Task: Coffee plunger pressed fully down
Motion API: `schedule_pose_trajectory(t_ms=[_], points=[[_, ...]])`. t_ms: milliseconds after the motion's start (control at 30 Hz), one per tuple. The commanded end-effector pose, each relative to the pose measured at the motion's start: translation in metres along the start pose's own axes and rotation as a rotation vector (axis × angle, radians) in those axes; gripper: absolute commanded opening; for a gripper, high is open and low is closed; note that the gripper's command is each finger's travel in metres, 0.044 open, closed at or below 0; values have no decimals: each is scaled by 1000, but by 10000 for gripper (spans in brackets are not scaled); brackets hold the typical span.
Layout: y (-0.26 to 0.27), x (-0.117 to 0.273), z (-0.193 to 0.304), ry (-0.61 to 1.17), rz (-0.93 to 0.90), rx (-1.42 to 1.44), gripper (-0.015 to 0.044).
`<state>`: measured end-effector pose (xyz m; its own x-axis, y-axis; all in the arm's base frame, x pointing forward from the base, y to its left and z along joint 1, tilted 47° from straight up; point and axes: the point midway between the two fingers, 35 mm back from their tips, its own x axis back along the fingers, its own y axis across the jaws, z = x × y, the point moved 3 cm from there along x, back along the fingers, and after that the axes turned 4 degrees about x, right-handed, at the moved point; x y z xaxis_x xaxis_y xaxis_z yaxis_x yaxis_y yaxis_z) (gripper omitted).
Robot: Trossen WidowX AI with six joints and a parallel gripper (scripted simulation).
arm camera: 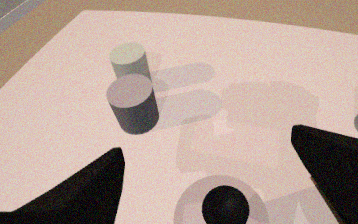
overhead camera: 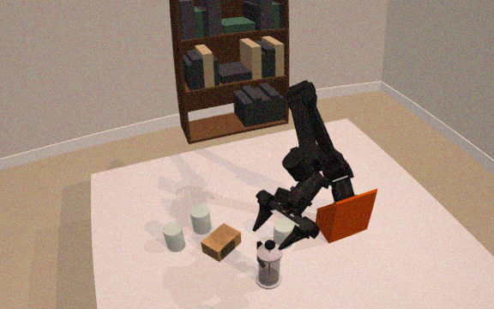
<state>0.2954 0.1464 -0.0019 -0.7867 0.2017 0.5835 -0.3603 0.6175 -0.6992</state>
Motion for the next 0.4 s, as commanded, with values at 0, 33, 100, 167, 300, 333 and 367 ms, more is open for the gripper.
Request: schedule_pose_trajectory(t_ms=[0, 33, 100, 167, 300, 333, 367], points=[[-9, 34, -26, -1, 14, -9, 440], [-8, 34, -26, -1, 14, -9, 440], [-8, 34, -26, -1, 14, -9, 440], [-8, 33, -25, -1, 14, -9, 440], [-8, 33, -25, -1, 14, -9, 440], [-8, 33, -25, -1, 14, -9, 440], [-8, 33, -25, -1, 14, -9, 440]])
